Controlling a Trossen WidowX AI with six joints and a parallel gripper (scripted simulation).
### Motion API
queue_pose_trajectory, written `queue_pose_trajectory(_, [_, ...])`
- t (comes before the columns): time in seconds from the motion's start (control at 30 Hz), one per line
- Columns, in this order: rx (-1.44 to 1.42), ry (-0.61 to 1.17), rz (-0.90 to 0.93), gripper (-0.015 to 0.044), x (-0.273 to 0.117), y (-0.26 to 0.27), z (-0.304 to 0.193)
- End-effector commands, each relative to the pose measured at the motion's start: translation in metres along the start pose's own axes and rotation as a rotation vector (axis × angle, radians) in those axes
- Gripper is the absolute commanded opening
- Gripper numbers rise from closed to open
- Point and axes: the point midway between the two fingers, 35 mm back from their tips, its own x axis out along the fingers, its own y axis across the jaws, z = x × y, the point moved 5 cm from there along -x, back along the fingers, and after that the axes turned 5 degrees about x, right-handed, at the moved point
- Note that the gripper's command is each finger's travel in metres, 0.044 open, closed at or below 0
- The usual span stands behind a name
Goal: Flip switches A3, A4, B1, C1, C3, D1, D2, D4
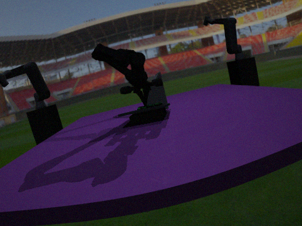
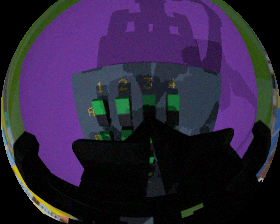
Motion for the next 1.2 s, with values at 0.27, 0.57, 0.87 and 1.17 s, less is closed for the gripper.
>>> queue_pose_trajectory(0.27, [-0.004, -0.002, -0.002, 0.0, 0.002, 0.0, 0.0])
queue_pose_trajectory(0.57, [-0.004, -0.002, -0.002, 0.0, 0.003, 0.0, 0.0])
queue_pose_trajectory(0.87, [0.0, 0.005, 0.002, 0.0, -0.007, 0.001, 0.001])
queue_pose_trajectory(1.17, [-0.004, 0.025, -0.002, 0.0, -0.061, -0.001, 0.004])
